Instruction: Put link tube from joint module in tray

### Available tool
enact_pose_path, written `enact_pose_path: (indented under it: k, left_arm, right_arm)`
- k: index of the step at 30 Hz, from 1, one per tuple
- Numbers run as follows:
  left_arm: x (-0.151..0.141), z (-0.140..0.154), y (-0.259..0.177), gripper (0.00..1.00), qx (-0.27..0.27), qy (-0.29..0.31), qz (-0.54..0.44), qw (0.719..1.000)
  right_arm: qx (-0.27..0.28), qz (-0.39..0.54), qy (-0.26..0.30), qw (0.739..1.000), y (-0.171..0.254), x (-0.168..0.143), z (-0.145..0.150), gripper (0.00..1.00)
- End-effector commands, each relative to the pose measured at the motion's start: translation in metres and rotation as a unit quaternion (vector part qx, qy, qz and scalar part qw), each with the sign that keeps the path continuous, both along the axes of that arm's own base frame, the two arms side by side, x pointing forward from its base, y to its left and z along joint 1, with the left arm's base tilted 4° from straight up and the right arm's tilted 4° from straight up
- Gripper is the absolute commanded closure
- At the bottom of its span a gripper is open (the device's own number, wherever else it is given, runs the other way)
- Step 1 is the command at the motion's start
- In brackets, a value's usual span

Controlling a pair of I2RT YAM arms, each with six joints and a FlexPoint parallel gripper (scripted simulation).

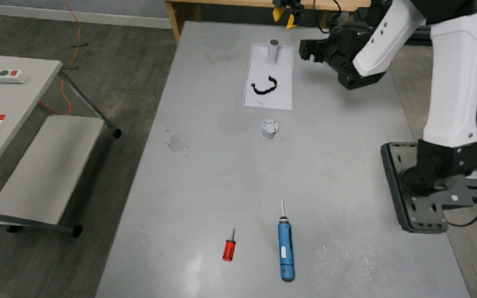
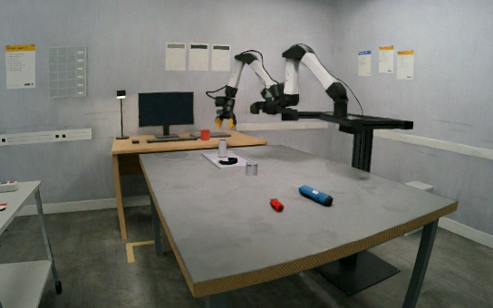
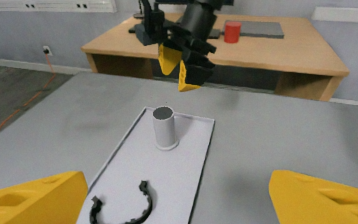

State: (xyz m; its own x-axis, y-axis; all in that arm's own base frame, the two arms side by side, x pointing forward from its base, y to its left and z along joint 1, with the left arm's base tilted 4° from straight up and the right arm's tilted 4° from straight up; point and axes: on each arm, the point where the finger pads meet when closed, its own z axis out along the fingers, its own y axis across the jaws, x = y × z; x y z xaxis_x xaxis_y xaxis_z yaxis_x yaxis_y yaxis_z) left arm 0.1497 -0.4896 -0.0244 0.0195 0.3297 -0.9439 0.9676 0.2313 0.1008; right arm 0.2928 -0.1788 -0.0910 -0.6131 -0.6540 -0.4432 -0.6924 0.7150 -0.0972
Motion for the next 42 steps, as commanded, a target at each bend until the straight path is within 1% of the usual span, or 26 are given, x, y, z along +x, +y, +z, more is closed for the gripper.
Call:
enact_pose_path:
  k: [1, 8, 42]
  left_arm:
    - [0.0014, 0.0411, -0.0178, 0.00, -0.038, -0.018, -0.002, 0.999]
    - [0.0015, 0.0461, -0.0194, 0.00, -0.044, -0.019, -0.002, 0.999]
    - [0.0015, 0.0462, -0.0194, 0.00, -0.044, -0.019, -0.002, 0.999]
  right_arm:
    - [-0.010, -0.012, 0.020, 1.000, 0.0003, -0.0056, 0.0078, 0.23]
    - [-0.011, -0.006, 0.011, 1.000, 0.0008, -0.0028, 0.0086, 0.23]
    - [-0.011, -0.006, 0.011, 1.000, 0.0008, -0.0028, 0.0086, 0.23]
